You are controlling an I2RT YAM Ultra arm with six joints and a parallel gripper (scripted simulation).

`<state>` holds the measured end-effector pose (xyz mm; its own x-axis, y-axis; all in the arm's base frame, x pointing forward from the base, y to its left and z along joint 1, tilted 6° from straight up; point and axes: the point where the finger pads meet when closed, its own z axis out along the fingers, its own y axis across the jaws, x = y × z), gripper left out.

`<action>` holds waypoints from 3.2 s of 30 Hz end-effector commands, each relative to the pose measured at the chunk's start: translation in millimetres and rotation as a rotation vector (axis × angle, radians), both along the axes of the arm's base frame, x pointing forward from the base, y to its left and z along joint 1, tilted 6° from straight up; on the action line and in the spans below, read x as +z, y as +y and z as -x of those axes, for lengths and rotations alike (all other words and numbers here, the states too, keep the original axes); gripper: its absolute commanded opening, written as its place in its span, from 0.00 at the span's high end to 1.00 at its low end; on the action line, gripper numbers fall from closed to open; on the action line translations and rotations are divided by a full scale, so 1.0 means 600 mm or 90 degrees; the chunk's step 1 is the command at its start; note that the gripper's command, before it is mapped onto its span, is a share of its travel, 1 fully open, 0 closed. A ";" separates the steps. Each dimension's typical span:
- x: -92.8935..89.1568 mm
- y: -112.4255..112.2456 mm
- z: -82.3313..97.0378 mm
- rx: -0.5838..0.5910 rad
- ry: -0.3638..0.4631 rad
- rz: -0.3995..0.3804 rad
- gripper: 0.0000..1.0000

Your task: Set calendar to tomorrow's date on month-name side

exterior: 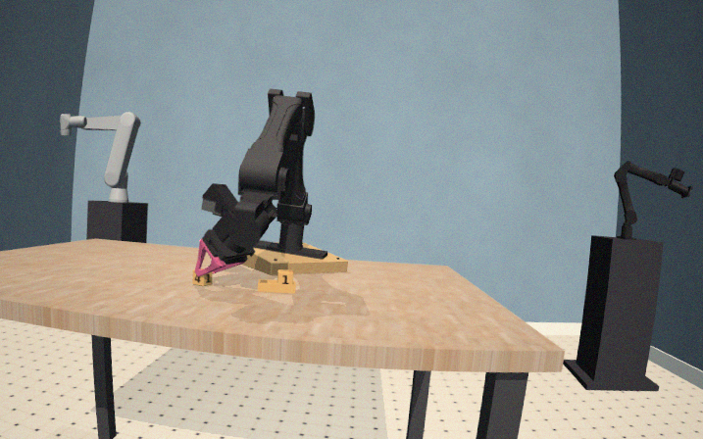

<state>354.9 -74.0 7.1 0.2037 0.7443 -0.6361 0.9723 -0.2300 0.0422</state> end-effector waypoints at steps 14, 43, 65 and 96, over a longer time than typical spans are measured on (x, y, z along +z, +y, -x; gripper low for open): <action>-0.020 0.000 0.001 0.004 0.003 0.011 0.55; -0.013 0.000 0.001 0.003 -0.002 0.011 0.55; -0.013 0.000 0.001 0.003 -0.002 0.011 0.74; 0.012 -0.001 -0.010 0.003 -0.021 0.008 0.74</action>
<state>357.2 -73.1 -1.8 0.2086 0.7446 -0.6341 0.9719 -0.2299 0.0497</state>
